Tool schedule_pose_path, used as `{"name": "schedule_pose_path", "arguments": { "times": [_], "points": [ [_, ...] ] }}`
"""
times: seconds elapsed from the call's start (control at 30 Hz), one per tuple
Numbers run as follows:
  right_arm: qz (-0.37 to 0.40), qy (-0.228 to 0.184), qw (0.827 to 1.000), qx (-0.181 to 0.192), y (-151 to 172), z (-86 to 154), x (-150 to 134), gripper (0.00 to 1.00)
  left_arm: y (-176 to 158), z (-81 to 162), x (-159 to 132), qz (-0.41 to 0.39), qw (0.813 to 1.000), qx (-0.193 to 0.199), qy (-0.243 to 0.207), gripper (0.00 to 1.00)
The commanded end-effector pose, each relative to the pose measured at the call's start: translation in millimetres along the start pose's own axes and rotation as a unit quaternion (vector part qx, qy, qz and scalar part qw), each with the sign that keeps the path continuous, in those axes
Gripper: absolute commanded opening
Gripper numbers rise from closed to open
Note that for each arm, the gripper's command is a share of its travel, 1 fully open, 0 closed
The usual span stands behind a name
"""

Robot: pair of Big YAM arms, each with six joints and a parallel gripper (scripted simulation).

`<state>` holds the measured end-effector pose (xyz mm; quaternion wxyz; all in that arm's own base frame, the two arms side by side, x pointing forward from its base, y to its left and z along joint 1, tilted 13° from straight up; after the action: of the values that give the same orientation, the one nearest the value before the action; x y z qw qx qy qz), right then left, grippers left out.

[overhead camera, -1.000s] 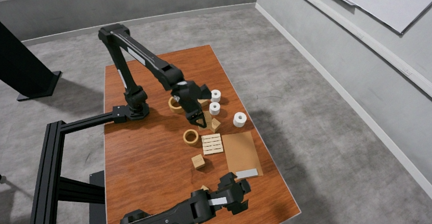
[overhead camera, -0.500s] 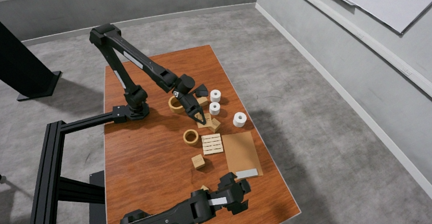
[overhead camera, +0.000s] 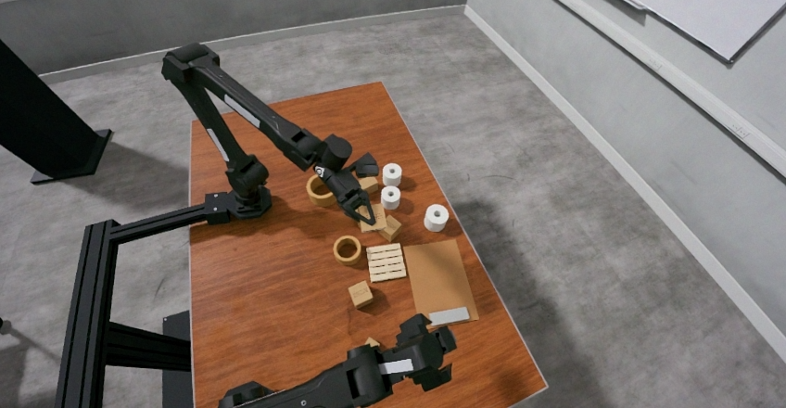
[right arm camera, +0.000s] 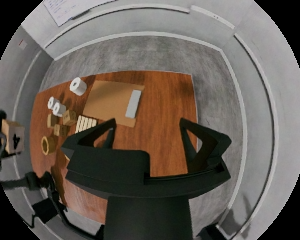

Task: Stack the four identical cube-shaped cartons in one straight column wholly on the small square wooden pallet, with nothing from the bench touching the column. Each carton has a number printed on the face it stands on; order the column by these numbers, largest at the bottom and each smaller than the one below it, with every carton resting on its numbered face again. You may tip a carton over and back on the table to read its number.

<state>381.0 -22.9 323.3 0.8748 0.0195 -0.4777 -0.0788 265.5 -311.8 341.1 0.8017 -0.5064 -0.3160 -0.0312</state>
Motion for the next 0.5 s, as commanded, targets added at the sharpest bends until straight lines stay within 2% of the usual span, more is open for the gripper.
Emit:
{"name": "schedule_pose_path", "arguments": {
  "times": [0.0,0.03,0.07,0.47],
  "points": [
    [0.006,-0.013,1.000,0.004,2.5,1.6,7.1,1.00,-13.2,2.6,8.4,0.001,1.000,-0.019,-0.013,0.54],
    [0.006,-0.013,1.000,0.004,2.5,1.6,7.1,1.00,-31.9,3.5,18.3,0.000,0.999,-0.038,-0.023,0.54],
    [0.006,-0.013,1.000,0.004,2.5,1.6,7.1,1.00,-35.3,3.2,18.5,0.002,0.999,-0.032,-0.017,0.54],
    [0.006,-0.013,1.000,0.004,2.5,1.6,7.1,1.00,-35.8,3.8,23.1,0.002,0.999,-0.030,-0.020,0.54]
  ]
}}
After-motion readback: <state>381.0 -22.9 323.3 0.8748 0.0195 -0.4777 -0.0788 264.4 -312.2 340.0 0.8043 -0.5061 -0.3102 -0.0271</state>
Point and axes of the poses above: on each arm, the point where the finger pads meet when closed, its own z axis back along the fingers, its own y axis across the jaws, x = y × z, the point moved 7 cm from there along z, back along the fingers, and after that the axes turned 11 degrees about -z, right-handed, at the moved point
